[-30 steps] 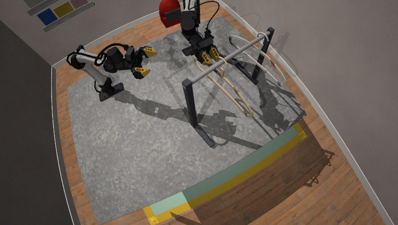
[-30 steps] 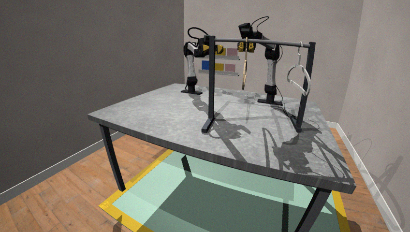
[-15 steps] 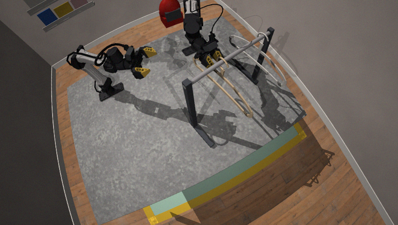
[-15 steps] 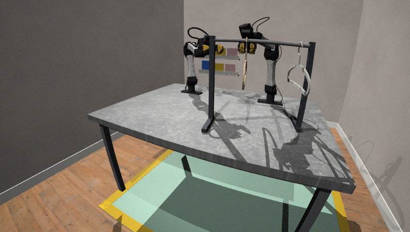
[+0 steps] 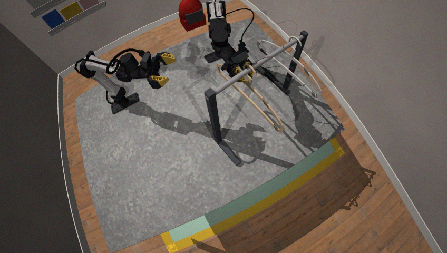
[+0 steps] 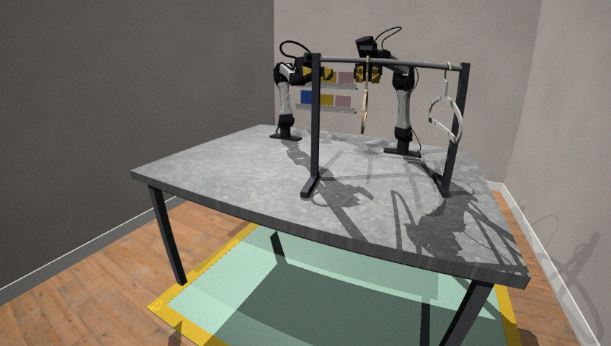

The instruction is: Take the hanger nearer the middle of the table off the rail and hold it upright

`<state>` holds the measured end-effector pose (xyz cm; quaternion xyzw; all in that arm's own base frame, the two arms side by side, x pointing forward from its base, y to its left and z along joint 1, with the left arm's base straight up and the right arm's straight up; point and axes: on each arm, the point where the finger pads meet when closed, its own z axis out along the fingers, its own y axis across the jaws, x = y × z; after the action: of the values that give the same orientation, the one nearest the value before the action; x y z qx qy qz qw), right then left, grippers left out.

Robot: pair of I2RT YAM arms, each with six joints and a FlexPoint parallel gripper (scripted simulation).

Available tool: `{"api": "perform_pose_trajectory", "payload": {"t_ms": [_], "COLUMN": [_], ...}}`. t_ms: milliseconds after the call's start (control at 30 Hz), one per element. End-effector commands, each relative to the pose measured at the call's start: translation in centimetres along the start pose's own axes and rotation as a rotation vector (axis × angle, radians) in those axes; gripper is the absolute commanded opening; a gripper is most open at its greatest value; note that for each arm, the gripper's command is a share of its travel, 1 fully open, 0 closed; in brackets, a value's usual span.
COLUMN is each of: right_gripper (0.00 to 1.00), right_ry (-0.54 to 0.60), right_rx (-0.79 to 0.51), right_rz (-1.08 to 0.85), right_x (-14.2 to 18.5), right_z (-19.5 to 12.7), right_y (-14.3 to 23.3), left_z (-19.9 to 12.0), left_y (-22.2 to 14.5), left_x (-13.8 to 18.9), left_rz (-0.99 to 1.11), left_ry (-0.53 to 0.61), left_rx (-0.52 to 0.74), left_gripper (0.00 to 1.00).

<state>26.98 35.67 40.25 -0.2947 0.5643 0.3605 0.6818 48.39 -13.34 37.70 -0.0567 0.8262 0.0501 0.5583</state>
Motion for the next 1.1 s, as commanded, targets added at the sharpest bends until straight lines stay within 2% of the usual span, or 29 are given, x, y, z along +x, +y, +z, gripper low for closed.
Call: {"api": "perform_pose_trajectory", "payload": {"t_ms": [0,267,400,467,533,700,933,1067], "right_gripper": [1.0,1.0,1.0,1.0,1.0,1.0,1.0,1.0], "right_ry": [-0.099,-0.099,-0.099,-0.099,-0.099,-0.099,-0.099,-0.099], "right_rx": [-0.006,-0.006,-0.006,-0.006,-0.006,-0.006,-0.006,-0.006], "right_rz": [-0.01,-0.01,-0.01,-0.01,-0.01,-0.01,-0.01,-0.01], "right_x": [-4.0,-4.0,-4.0,-4.0,-4.0,-4.0,-4.0,-4.0], "right_z": [0.0,0.0,0.0,0.0,0.0,0.0,0.0,0.0], "right_y": [0.3,0.3,0.3,0.3,0.3,0.3,0.3,0.3], "left_z": [-0.5,0.9,1.5,0.6,0.6,0.2,1.0,0.5], "left_y": [0.2,0.1,0.0,0.4,0.4,0.5,0.0,0.0], "left_x": [-2.4,-2.3,-2.2,-2.7,-2.7,-2.6,-2.3,-3.8], "left_rz": [-0.03,-0.027,-0.026,-0.035,-0.035,-0.037,-0.019,-0.019], "left_ry": [-0.054,-0.051,-0.049,-0.06,-0.06,-0.059,-0.03,-0.03], "left_rx": [0.017,0.016,0.016,0.018,0.018,0.014,0.007,0.006], "left_gripper": [0.31,0.21,0.19,0.14,0.14,0.0,0.0,0.0]}}
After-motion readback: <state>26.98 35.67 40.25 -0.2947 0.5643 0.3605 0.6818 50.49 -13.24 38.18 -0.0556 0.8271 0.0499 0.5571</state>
